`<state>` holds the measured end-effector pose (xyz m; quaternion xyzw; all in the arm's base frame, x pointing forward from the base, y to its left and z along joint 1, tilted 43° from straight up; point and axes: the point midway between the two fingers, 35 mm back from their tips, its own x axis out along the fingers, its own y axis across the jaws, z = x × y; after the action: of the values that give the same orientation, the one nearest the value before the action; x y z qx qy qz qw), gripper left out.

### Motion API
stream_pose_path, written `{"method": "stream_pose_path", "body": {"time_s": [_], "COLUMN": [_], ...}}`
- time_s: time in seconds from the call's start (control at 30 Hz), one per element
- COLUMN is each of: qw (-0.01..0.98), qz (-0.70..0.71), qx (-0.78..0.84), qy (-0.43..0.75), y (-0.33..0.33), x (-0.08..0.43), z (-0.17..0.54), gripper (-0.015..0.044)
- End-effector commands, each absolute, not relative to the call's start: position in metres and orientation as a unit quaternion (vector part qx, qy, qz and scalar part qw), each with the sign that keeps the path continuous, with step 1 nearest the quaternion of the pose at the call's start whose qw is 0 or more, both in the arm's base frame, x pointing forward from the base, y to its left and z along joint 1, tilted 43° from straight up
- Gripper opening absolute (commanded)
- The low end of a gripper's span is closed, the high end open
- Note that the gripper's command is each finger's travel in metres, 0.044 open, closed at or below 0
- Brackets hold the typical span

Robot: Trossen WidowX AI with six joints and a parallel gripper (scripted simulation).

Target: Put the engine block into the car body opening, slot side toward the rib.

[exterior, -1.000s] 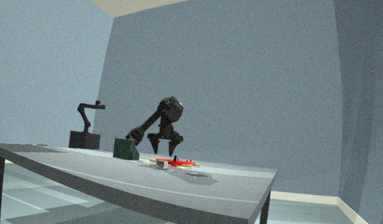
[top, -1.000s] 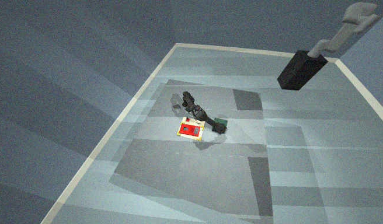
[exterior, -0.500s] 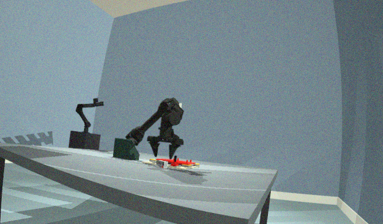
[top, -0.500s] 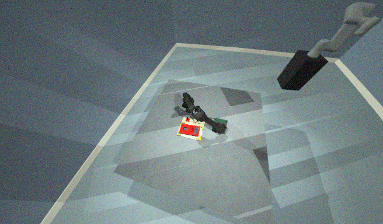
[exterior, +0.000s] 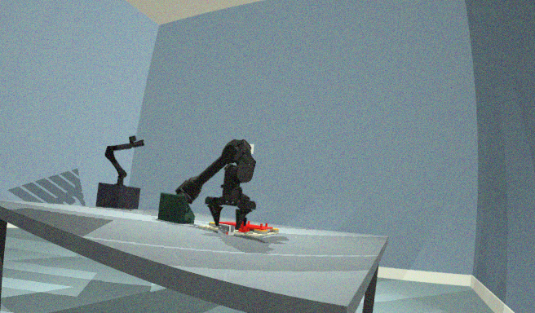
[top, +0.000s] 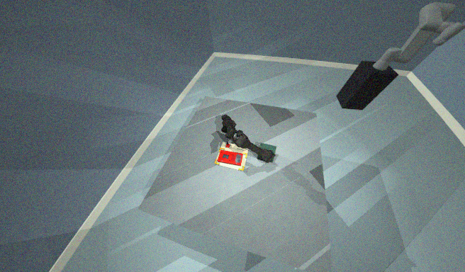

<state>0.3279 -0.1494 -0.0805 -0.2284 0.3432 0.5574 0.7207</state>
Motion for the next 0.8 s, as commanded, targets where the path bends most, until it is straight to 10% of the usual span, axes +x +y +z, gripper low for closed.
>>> {"method": "stream_pose_path", "body": {"time_s": [0.0,0.77], "qw": [0.722,0.722], "qz": [0.559,0.559], "qx": [-0.221,-0.221], "qy": [0.344,0.344], "y": [-0.1418,-0.1437], "x": [0.3272,0.3276], "z": [-0.0878,-0.0865], "gripper": [0.044,0.0072]}}
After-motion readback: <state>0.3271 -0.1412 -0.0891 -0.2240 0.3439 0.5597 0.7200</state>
